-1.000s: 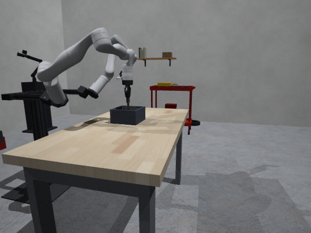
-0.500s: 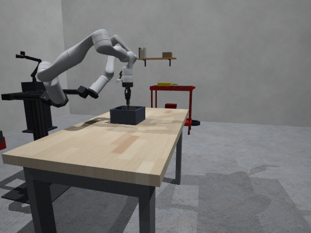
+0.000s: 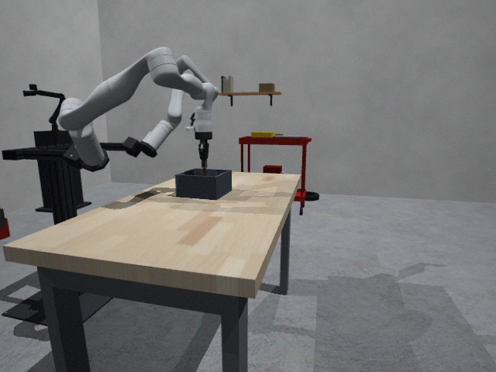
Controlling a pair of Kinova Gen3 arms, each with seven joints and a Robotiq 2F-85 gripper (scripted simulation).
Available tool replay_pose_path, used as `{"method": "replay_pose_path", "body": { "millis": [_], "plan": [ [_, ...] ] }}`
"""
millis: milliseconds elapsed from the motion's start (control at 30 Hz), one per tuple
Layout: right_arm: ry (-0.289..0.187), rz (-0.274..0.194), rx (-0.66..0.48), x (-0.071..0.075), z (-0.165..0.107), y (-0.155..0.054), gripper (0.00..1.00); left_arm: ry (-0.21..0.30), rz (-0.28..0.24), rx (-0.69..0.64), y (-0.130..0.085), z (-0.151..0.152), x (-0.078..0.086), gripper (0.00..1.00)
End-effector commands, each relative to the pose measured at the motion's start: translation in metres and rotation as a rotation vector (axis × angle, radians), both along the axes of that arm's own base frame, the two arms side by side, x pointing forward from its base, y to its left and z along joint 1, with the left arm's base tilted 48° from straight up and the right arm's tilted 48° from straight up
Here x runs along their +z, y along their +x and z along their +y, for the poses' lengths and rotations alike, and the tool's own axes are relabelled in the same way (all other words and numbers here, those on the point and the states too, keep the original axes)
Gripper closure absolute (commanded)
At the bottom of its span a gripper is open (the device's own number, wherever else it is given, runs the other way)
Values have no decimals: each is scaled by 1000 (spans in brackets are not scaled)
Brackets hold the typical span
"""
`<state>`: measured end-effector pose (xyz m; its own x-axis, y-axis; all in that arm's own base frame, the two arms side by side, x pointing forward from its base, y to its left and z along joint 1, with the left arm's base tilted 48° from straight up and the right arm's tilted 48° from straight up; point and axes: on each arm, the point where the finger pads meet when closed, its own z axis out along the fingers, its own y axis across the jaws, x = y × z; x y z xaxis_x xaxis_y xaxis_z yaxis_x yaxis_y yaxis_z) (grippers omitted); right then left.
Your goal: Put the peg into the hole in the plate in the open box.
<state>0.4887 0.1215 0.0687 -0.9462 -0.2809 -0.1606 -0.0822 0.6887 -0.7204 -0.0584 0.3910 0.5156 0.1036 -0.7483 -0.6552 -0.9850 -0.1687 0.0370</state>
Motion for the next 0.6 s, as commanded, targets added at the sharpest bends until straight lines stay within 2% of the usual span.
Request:
{"method": "replay_pose_path", "body": {
  "millis": [0,567],
  "plan": [
    [1,-1,2,-2,-1,1,903,1,-1,0,0,0,0,2],
    [1,-1,2,-12,-11,6,903,1,-1,0,0,0,0,2]
  ]
}}
